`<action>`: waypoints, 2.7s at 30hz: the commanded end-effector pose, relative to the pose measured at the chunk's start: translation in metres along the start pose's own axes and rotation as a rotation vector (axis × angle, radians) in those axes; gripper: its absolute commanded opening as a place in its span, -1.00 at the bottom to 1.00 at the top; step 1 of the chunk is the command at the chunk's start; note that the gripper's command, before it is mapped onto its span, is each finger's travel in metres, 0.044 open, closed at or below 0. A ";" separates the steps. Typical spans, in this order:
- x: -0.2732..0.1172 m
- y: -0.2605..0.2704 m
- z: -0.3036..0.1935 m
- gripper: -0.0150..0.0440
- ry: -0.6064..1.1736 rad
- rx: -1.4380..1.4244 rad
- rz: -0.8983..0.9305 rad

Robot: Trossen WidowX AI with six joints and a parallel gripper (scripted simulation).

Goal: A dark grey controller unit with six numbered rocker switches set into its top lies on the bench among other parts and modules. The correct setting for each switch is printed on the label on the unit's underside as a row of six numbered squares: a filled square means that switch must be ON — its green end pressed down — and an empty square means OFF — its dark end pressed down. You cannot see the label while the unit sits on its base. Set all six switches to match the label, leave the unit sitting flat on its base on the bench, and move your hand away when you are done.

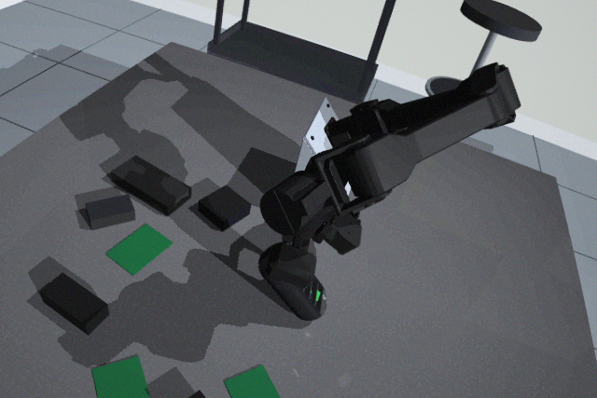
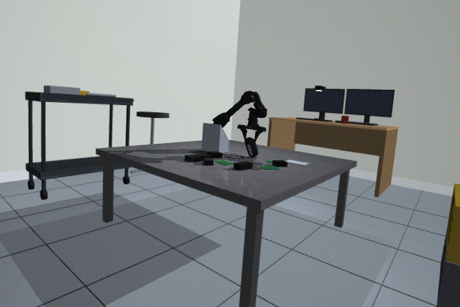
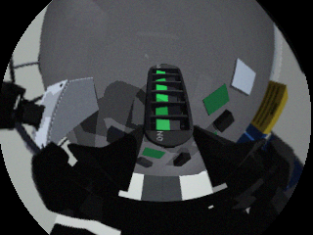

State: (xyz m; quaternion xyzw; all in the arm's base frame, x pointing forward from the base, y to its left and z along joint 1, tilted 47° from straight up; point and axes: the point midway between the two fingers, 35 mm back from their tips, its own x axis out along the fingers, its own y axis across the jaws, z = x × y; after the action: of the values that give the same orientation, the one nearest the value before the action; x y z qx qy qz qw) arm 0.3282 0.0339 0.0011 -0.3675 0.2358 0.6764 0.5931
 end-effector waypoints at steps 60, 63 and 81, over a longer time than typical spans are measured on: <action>-0.016 0.000 0.054 0.65 0.119 0.005 0.004; -0.017 0.000 0.057 0.65 0.124 0.005 0.004; -0.025 -0.001 0.067 0.65 0.089 0.005 0.004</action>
State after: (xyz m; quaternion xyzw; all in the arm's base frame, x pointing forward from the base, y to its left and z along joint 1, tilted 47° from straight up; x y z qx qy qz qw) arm 0.3162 0.0652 0.0587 -0.4008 0.2712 0.6552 0.5801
